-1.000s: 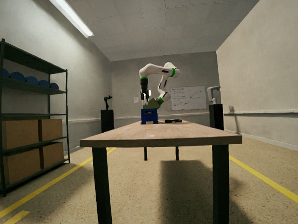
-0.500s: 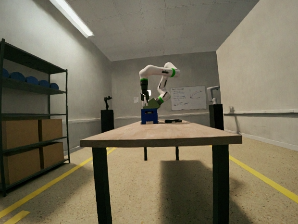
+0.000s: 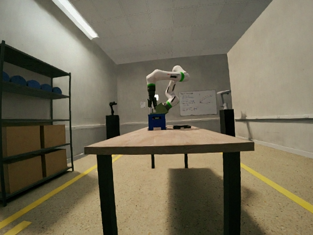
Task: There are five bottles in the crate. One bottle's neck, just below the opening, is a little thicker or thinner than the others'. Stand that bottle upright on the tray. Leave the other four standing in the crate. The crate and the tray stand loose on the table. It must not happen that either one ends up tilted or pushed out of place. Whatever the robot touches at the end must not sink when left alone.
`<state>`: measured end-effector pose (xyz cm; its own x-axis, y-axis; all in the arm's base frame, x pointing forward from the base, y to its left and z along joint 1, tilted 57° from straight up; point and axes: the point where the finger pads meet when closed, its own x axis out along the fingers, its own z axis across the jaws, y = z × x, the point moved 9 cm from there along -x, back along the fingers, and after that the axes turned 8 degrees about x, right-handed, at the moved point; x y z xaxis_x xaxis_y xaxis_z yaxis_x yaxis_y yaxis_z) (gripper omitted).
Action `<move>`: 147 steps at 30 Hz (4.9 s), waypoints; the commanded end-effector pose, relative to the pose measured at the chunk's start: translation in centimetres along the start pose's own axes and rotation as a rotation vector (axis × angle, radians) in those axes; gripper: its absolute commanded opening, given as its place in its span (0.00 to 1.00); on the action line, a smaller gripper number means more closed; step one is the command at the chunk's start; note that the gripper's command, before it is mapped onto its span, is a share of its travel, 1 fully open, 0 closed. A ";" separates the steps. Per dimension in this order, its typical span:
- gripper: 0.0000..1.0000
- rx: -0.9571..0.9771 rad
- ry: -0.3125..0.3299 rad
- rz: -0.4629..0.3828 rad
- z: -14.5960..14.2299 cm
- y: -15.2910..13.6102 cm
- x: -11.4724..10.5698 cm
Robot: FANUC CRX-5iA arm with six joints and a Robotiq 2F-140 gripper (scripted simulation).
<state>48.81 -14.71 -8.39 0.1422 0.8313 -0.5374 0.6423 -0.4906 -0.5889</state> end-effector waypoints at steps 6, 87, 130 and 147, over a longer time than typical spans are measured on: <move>0.44 0.000 0.000 0.002 0.0 0.0 0.6; 0.44 0.000 0.000 0.002 0.0 0.1 0.8; 0.44 0.000 0.000 0.002 0.0 0.1 1.7; 0.44 0.000 0.000 0.002 0.0 0.1 3.5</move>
<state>49.32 -11.99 -10.20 0.1421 0.8312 -0.5374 0.6423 -0.4906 -0.5889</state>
